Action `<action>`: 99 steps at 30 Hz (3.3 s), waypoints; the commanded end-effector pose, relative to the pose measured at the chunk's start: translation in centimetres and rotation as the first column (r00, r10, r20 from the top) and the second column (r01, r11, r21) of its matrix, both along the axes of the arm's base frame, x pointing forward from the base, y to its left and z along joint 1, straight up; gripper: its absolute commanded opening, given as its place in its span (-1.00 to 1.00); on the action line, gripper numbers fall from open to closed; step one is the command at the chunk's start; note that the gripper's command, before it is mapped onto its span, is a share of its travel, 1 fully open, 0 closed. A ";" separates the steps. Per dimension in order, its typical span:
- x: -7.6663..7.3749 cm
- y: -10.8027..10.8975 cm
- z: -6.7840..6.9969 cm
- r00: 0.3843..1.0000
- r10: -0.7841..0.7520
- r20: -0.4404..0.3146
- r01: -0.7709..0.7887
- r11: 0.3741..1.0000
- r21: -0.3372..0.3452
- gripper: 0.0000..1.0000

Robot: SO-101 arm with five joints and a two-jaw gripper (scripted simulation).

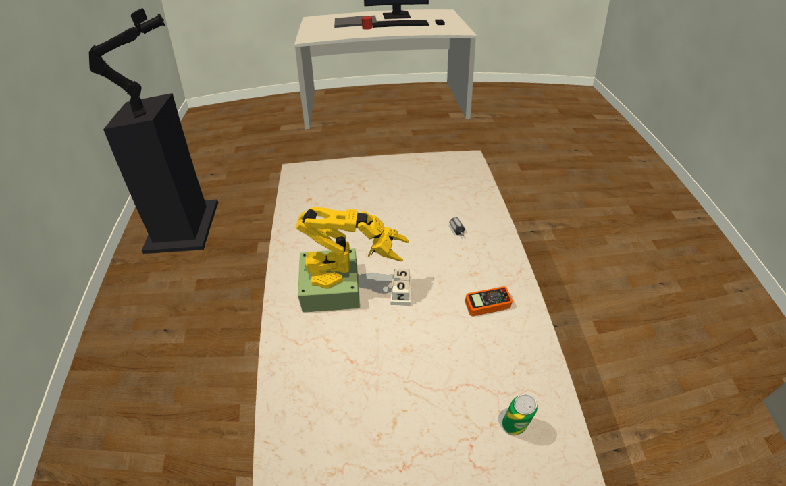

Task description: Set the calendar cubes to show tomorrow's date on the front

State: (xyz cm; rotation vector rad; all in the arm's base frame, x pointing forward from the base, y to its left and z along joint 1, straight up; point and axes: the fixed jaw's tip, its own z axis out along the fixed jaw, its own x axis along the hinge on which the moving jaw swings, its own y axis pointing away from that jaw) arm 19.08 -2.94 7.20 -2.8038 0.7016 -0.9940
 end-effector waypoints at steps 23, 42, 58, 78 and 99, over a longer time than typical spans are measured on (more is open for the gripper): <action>1.0 2.1 0.5 0.831 -0.521 -0.195 0.551 0.722 0.418 -0.30; 1.6 3.2 0.6 0.608 -0.701 -0.372 0.766 0.395 0.508 -0.30; 1.8 3.5 0.6 0.554 -0.725 -0.409 0.797 0.318 0.514 -0.30; -0.1 3.4 -4.2 0.419 -0.728 -0.542 0.908 0.321 0.271 -0.30; -2.3 3.7 -7.5 0.292 -0.732 -0.615 0.946 0.318 0.070 -0.30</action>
